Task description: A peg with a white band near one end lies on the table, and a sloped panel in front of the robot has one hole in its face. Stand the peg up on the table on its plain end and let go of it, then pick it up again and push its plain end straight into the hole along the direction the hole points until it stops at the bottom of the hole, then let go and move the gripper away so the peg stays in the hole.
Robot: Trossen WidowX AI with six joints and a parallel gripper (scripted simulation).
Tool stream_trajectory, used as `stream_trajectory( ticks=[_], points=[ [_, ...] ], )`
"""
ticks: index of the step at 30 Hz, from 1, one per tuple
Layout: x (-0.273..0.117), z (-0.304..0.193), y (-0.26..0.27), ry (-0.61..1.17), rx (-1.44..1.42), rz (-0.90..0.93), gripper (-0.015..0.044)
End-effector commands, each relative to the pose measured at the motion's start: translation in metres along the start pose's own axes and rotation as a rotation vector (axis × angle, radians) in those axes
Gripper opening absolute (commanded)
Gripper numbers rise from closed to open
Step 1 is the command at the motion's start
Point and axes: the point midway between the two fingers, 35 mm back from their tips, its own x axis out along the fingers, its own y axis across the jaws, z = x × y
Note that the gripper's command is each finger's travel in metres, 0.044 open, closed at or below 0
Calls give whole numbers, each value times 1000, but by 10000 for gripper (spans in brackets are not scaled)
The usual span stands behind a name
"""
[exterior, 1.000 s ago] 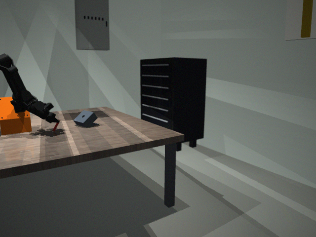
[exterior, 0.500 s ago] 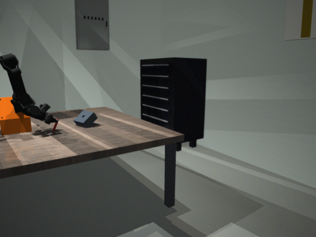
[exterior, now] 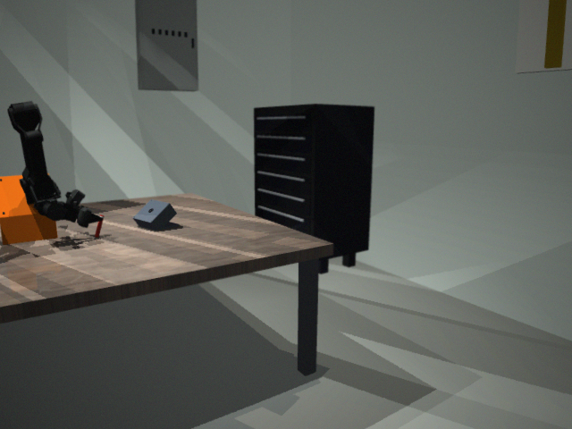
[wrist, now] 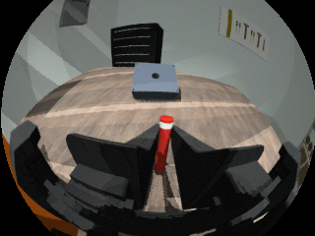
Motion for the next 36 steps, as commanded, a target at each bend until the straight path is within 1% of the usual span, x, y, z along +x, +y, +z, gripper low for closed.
stream_trajectory(
  ticks=[1,15,19,36],
  points=[
    [-3,-1,-1,-40,-3,-3,51],
    [-10,-6,-1,-162,-3,-1,51],
    [-10,-5,-1,-132,-3,-2,51],
    [-9,-9,0,-134,4,1,51]
  ],
)
